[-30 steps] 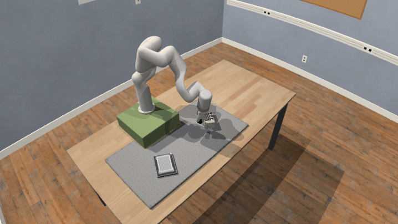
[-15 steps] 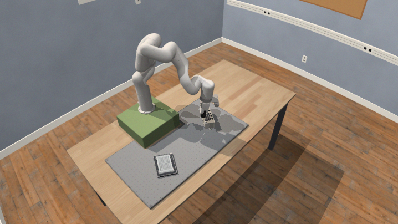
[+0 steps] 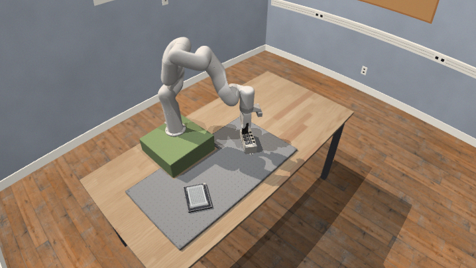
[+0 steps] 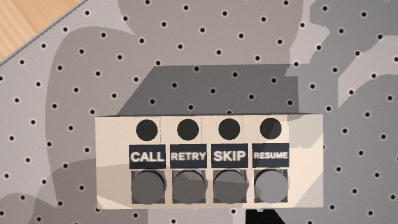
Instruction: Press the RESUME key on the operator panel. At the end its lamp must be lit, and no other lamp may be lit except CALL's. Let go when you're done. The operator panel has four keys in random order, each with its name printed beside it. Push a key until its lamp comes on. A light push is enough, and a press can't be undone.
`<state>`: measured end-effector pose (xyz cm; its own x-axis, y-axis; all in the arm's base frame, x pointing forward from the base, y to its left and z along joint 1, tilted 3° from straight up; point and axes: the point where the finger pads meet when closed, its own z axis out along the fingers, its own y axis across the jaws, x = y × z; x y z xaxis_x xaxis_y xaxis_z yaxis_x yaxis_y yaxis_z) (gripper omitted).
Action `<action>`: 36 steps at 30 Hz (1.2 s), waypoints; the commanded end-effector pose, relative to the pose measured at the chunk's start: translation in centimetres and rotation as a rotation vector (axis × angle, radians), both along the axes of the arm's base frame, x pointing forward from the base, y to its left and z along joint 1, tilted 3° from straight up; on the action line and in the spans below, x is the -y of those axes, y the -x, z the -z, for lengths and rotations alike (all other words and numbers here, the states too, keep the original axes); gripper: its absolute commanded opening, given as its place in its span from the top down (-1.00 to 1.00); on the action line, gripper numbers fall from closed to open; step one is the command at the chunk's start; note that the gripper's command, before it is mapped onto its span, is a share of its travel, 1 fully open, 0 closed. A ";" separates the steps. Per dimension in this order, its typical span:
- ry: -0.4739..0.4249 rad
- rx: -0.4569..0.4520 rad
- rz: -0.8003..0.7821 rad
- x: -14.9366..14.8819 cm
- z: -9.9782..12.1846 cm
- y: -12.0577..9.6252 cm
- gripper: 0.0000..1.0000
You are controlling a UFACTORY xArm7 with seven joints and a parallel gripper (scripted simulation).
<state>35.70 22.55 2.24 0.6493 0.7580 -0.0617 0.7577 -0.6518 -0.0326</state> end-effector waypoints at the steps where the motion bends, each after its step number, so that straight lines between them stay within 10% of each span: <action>1: 0.001 0.030 -0.024 -2.3 -0.3 1.1 1.00; 36: 0.001 0.029 -0.024 -2.3 2.7 1.3 1.00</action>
